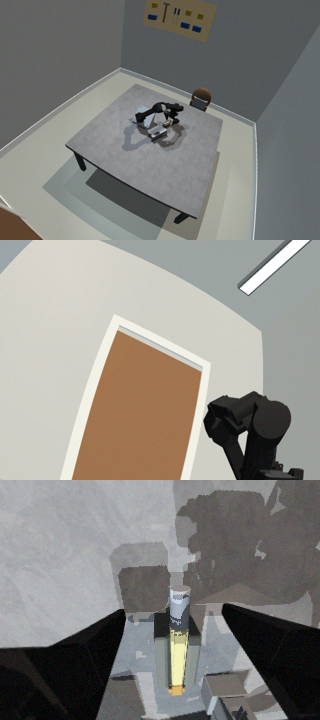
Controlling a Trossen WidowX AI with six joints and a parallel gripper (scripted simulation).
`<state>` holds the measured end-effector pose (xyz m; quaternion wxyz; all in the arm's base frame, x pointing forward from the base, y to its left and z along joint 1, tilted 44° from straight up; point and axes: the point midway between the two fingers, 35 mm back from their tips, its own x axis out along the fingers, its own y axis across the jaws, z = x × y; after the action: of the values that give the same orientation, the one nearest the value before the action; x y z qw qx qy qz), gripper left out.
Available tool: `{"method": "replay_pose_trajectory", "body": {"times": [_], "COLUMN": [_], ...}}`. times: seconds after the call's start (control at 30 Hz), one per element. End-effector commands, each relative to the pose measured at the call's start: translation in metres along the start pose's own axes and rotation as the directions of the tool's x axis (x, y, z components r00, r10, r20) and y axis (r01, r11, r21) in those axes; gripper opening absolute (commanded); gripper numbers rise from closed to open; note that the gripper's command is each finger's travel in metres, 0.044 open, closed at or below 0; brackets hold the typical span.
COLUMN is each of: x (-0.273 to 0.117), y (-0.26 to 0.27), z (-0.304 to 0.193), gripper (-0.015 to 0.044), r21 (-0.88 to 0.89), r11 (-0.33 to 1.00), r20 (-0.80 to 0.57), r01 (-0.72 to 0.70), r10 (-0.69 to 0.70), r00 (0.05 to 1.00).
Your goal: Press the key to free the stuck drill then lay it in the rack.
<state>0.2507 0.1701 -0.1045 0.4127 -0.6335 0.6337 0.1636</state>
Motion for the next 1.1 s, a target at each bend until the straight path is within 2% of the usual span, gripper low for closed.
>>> {"method": "replay_pose_trajectory", "body": {"times": [0.0,0.37,0.47,0.57,0.67,0.77,0.83,0.97,1.07], "x": [-0.018,-0.063,-0.056,-0.058,-0.061,-0.062,-0.060,-0.060,-0.059], "y": [0.000,-0.001,-0.001,-0.013,-0.042,-0.072,-0.091,-0.124,-0.142], "z": [0.001,0.002,0.001,-0.012,-0.035,-0.065,-0.089,-0.139,-0.180], "gripper": [0.0440,0.0440,0.0440,0.0440,0.0440,0.0440,0.0440,0.0440,0.0440], "r21": [0.006,0.005,0.006,0.097,0.335,0.580,0.727,0.908,0.932], "r11": [1.000,1.000,1.000,0.994,0.935,0.795,0.649,0.278,-0.033], "r20": [0.006,0.007,0.007,0.028,0.086,0.151,0.195,0.299,0.362], "r01": [0.000,-0.001,-0.002,-0.058,-0.112,-0.176,-0.223,-0.312,-0.360], "r10": [0.000,0.001,0.002,0.055,0.088,0.108,0.116,0.091,0.043], "r00": [1.000,1.000,1.000,0.998,0.992,0.983,0.974,0.950,0.931]}}
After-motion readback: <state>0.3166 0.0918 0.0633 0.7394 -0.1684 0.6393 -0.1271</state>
